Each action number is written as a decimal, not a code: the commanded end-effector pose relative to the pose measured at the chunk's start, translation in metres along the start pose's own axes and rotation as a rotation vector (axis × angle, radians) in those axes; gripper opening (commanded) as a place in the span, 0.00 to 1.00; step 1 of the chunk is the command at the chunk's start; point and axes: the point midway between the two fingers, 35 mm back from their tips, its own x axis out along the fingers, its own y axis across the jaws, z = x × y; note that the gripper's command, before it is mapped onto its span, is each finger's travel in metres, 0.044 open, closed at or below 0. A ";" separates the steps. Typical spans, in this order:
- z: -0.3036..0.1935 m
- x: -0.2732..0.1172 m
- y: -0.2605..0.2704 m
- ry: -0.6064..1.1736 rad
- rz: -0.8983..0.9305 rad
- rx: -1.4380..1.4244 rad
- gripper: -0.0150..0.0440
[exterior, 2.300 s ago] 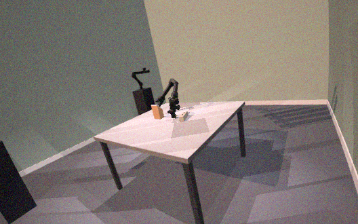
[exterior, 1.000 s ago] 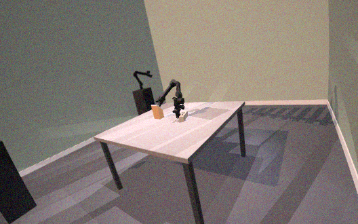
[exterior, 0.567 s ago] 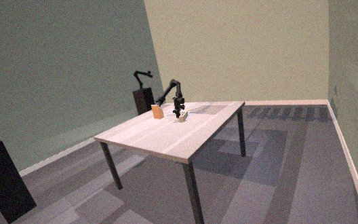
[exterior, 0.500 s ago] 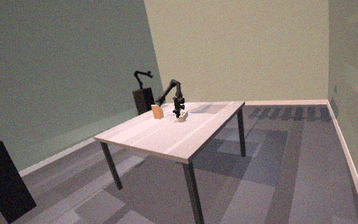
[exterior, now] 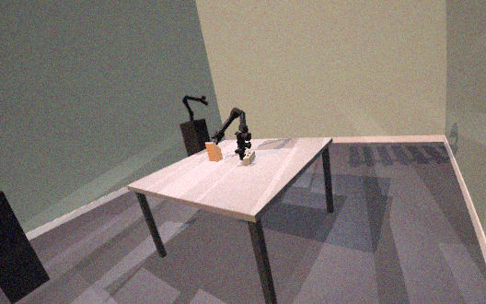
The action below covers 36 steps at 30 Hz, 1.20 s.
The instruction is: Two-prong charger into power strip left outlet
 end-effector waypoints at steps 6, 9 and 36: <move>0.003 0.000 0.001 -0.003 0.005 0.006 0.25; 0.003 0.000 0.001 -0.003 0.005 0.006 0.25; 0.010 -0.001 0.001 -0.003 0.005 0.006 0.25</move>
